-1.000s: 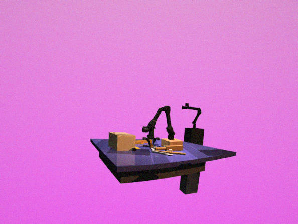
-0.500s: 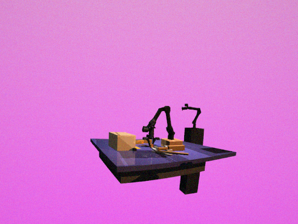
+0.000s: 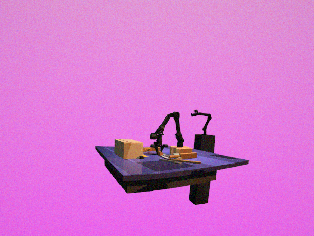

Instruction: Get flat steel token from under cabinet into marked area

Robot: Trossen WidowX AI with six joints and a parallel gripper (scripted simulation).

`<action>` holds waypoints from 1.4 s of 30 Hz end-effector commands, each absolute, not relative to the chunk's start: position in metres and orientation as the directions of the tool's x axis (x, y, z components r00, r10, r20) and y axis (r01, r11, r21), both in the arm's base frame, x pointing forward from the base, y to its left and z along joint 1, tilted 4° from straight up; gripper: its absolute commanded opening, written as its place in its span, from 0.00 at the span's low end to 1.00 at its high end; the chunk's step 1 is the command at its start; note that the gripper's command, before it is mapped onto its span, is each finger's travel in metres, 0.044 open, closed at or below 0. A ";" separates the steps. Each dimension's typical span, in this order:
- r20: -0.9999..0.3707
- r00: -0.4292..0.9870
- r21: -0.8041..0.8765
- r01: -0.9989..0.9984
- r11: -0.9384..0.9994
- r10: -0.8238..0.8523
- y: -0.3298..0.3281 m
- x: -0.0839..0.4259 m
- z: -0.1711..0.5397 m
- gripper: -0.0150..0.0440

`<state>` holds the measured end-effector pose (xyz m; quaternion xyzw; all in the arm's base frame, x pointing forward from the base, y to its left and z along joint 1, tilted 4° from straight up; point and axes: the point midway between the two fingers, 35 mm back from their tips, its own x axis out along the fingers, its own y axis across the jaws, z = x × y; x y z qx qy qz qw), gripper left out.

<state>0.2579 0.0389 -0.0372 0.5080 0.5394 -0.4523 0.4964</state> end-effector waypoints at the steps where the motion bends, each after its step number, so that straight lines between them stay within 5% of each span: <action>1: -0.994 0.008 0.021 0.993 0.119 0.109 0.041 0.257 -0.036 0.25; 42: -0.994 0.008 0.054 0.900 0.433 0.106 0.041 0.257 -0.036 0.25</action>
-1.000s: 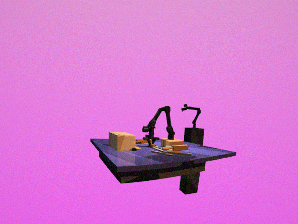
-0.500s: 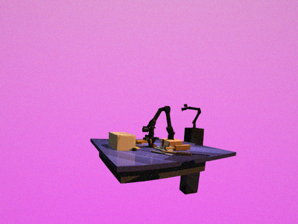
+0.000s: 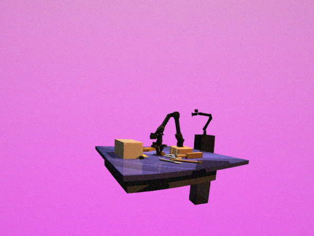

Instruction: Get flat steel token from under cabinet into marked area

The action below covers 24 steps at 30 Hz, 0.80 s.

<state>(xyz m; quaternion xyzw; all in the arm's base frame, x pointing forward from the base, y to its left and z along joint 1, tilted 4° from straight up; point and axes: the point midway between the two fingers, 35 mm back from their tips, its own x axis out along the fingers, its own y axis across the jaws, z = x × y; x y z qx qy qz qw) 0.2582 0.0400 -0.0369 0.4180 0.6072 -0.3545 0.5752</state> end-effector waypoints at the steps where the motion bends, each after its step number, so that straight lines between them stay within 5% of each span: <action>1: -0.994 0.008 0.054 0.896 0.440 0.106 0.041 0.257 -0.036 0.25; 24: -0.995 0.009 0.069 0.799 0.597 0.104 0.041 0.257 -0.036 0.25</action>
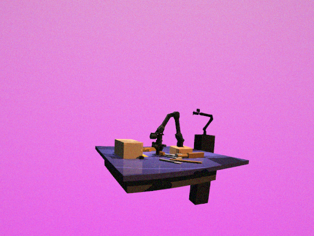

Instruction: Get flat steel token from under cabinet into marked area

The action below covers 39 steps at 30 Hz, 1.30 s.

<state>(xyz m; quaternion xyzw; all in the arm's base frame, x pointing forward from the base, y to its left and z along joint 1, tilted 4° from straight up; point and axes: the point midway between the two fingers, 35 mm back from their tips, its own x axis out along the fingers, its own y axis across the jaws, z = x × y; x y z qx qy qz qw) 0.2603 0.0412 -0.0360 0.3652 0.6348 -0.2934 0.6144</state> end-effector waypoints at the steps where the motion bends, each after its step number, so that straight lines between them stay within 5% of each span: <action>1: -0.995 0.009 0.070 0.794 0.604 0.104 0.041 0.257 -0.036 0.25; 39: -0.998 0.017 0.054 0.761 0.647 0.063 0.030 0.270 -0.036 0.25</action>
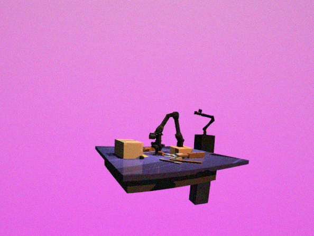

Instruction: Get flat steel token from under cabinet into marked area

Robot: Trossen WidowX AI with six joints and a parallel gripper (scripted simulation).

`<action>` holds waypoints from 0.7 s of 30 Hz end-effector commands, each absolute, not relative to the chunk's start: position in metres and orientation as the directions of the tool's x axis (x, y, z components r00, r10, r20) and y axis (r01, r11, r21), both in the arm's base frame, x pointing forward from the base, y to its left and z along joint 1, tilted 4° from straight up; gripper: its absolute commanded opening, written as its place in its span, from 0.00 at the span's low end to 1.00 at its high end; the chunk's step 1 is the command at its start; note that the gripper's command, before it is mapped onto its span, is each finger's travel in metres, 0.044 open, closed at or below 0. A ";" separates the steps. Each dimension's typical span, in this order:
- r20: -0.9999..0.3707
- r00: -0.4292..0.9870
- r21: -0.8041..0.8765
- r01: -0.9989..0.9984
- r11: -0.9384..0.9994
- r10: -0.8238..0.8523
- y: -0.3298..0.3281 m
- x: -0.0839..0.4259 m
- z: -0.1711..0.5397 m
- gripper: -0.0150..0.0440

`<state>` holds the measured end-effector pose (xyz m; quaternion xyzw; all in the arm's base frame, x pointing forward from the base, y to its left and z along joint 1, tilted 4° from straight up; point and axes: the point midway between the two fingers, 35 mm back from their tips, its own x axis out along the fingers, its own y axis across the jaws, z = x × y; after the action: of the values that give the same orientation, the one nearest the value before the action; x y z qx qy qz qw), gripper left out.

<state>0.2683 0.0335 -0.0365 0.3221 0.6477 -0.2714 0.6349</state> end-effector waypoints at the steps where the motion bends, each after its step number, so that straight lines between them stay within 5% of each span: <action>1: -0.998 0.017 0.054 0.761 0.646 0.063 0.030 0.271 -0.036 0.25; 21: -0.998 0.017 0.053 0.772 0.634 0.063 0.022 0.274 -0.036 0.25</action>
<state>0.2717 0.0250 -0.0370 0.3270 0.6455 -0.2775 0.6320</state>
